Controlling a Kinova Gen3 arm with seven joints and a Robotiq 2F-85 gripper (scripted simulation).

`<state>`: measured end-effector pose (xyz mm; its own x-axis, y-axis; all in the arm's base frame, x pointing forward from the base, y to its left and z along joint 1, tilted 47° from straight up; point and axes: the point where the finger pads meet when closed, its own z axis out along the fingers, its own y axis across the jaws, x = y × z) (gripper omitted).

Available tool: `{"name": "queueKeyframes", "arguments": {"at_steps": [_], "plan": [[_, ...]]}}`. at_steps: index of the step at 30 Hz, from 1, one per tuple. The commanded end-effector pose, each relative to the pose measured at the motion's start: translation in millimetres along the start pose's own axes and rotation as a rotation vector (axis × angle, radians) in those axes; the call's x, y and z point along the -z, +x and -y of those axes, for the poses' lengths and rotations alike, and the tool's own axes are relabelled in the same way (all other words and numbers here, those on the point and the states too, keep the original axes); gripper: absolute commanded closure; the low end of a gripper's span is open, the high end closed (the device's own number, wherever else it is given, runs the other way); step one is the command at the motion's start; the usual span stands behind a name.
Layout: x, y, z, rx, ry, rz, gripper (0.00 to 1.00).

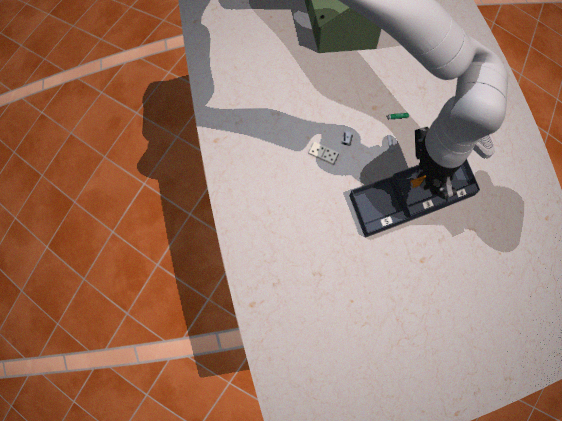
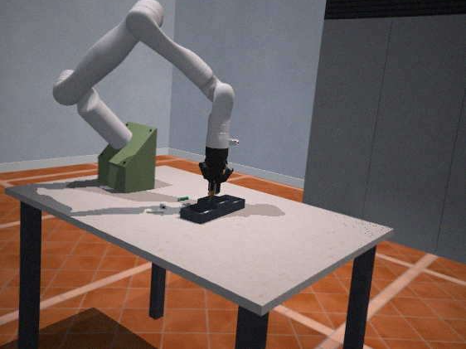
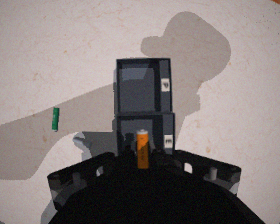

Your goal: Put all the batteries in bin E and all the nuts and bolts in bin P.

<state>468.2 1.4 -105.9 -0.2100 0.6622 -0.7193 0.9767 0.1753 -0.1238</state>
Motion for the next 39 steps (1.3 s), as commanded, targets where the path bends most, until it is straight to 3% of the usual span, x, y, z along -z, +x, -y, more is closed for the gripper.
{"name": "queueKeyframes", "arguments": {"at_steps": [1,24,39], "plan": [[-4.1,0,0,0.001,0.001,0.000,0.91],[-45.6,0,1,0.001,0.001,0.000,0.91],[-45.6,1,1,0.001,0.001,0.000,0.91]]}}
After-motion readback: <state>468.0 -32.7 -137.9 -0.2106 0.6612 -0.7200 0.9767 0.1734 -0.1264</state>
